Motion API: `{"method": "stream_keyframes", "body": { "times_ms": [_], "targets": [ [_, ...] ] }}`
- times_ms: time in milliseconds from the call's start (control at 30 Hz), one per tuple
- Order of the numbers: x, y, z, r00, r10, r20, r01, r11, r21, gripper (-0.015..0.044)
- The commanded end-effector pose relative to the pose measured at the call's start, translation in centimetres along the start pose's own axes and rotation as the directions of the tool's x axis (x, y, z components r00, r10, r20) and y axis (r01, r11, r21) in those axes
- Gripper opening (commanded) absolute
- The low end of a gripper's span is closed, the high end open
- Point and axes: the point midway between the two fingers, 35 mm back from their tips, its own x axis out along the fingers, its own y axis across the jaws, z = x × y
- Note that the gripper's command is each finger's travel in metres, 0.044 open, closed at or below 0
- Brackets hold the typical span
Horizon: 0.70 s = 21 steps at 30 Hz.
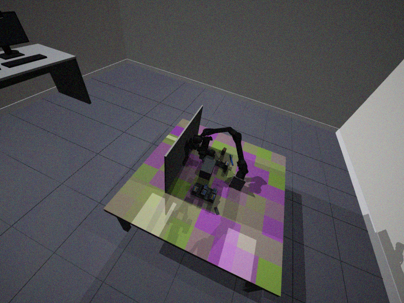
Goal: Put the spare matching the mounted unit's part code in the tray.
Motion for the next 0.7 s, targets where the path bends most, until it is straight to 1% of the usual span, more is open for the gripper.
{"method": "stream_keyframes", "body": {
  "times_ms": [0, 333, 533, 667],
  "targets": [
    [-0.3, -0.1, -3.2, 1.0, -0.011, -0.007, 0.011, 1.0, -0.004, 0.0],
    [-0.2, 1.0, -11.3, 1.0, -0.008, -0.014, 0.009, 1.0, 0.025, 0.0],
    [-0.2, 2.4, -16.1, 0.999, -0.003, -0.05, 0.003, 1.0, 0.011, 0.0],
    [-0.2, 2.8, -17.2, 0.998, 0.0, -0.061, 0.0, 1.0, 0.006, 0.0]
  ]
}}
